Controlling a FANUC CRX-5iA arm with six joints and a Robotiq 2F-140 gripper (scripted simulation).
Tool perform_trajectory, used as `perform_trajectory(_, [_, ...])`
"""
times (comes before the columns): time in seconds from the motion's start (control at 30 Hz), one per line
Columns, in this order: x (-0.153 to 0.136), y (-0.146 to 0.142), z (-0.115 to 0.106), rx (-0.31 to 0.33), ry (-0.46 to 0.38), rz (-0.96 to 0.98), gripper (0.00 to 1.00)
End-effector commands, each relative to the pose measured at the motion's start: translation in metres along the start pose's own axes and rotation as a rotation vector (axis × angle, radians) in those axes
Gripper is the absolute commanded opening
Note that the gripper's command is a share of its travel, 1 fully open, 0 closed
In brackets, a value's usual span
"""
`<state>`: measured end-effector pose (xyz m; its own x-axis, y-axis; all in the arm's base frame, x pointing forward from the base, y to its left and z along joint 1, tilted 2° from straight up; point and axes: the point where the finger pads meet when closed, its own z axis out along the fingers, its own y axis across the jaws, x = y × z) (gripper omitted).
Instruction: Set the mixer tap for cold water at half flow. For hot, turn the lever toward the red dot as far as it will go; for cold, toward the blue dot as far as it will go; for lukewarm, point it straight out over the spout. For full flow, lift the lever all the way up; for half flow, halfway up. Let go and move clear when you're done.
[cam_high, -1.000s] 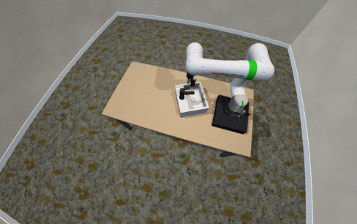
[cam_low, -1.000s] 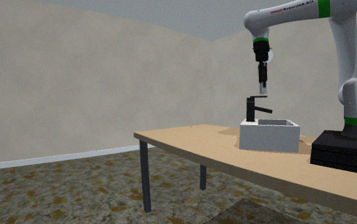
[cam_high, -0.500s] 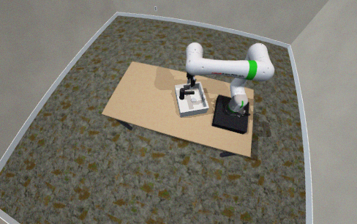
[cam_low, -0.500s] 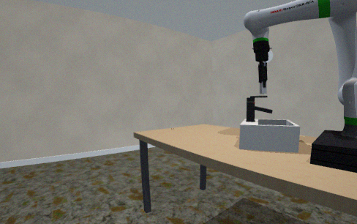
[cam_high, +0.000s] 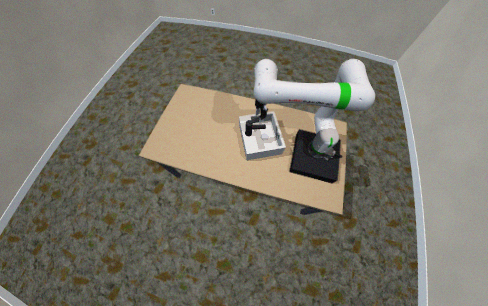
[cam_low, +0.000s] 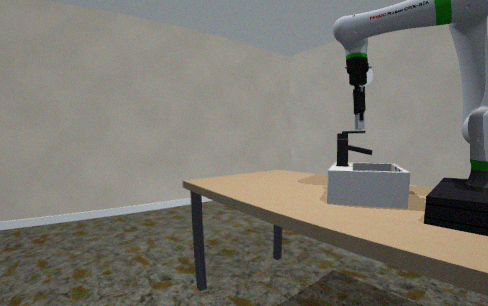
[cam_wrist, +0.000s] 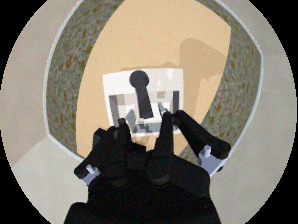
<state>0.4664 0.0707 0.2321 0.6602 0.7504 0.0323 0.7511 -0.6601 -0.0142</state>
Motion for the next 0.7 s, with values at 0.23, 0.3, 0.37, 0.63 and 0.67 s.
perform_trajectory(0.23, [0.000, 0.000, 0.009, 0.000, 0.000, 0.000, 0.37])
perform_trajectory(0.3, [0.000, 0.000, 0.012, 0.000, 0.000, 0.000, 0.37])
perform_trajectory(0.37, [0.000, 0.000, 0.015, 0.000, 0.000, 0.000, 0.37])
perform_trajectory(0.63, [0.000, 0.000, 0.023, 0.000, 0.000, 0.000, 0.37])
perform_trajectory(0.67, [0.000, 0.000, 0.025, 0.000, 0.000, 0.000, 0.37])
